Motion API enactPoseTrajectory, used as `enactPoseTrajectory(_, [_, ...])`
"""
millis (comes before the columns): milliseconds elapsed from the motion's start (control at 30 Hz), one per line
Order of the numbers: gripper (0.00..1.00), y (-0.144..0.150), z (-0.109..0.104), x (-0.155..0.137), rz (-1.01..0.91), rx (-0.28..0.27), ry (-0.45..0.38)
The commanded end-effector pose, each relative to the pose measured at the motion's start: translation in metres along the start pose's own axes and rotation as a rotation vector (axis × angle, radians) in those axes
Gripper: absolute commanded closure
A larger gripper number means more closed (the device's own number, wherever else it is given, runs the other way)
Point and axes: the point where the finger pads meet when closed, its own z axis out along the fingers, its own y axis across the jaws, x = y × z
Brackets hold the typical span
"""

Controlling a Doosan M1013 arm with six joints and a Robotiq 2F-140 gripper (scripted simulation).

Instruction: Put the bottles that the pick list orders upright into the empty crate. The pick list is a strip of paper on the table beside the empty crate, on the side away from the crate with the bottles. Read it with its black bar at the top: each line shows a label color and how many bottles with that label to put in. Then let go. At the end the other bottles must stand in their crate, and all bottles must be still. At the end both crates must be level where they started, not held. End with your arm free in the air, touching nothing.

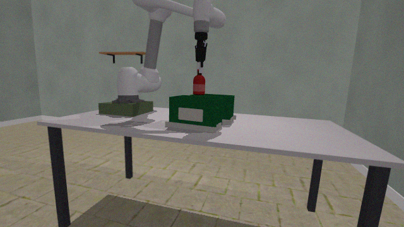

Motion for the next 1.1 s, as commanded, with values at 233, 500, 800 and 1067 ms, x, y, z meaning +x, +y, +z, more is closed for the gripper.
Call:
enactPoseTrajectory(233, [1.00,-0.002,0.000,0.021,0.003,0.004,0.002])
enactPoseTrajectory(500, [1.00,-0.003,0.000,0.037,0.003,0.004,0.002])
enactPoseTrajectory(800, [1.00,-0.004,0.000,0.051,0.003,0.004,0.002])
enactPoseTrajectory(1067, [1.00,-0.005,0.000,0.067,0.003,0.004,0.002])
